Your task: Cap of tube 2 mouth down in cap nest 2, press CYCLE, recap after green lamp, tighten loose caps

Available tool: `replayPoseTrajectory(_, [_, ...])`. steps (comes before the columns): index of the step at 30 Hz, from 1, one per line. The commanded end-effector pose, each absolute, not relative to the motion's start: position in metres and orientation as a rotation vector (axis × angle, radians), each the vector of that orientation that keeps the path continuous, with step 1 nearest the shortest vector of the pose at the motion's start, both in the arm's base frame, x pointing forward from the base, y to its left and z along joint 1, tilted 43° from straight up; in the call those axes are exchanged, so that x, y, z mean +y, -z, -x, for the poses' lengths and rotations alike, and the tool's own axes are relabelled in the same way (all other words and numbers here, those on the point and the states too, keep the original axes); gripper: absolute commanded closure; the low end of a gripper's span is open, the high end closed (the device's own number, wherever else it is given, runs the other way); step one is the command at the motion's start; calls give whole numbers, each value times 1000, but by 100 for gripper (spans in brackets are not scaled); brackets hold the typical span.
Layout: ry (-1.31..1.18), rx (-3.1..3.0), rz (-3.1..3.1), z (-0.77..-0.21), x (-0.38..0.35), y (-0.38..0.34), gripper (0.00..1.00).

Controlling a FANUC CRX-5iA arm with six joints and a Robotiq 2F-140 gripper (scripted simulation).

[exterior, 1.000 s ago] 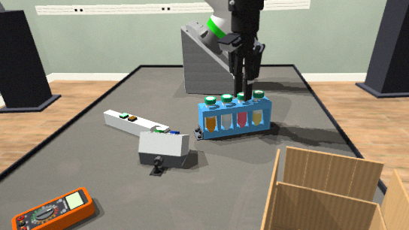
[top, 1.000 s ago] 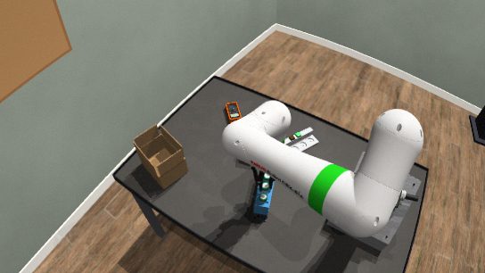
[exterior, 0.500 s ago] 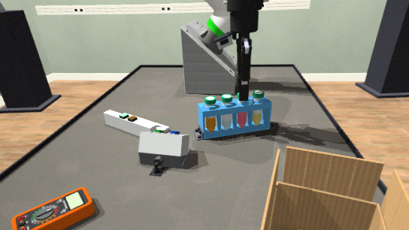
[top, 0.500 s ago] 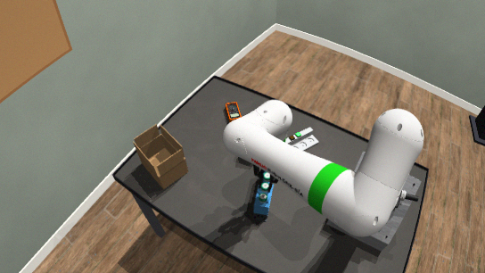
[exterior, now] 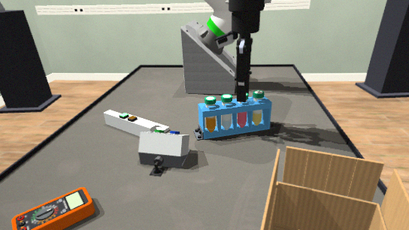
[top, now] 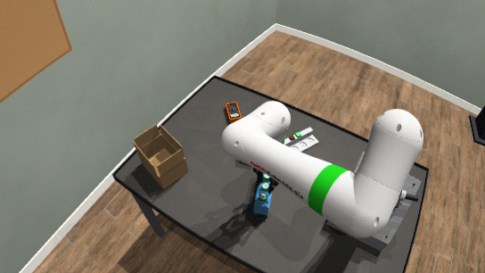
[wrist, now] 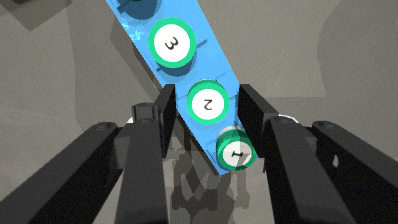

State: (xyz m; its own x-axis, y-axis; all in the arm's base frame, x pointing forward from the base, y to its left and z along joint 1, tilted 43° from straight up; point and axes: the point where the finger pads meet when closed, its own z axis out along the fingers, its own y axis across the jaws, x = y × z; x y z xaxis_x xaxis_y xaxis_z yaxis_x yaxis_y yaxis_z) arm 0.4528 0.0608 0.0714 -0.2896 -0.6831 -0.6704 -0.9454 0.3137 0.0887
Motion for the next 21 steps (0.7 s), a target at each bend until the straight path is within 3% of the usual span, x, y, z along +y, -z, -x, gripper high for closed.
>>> replayPoseTrajectory(1, [-658,2064,1436,-453,60,-72,59])
replayPoseTrajectory(6, [-658,2064,1436,-453,60,-72,59])
replayPoseTrajectory(21, [-328,1330,2030,-453,60,-72,59])
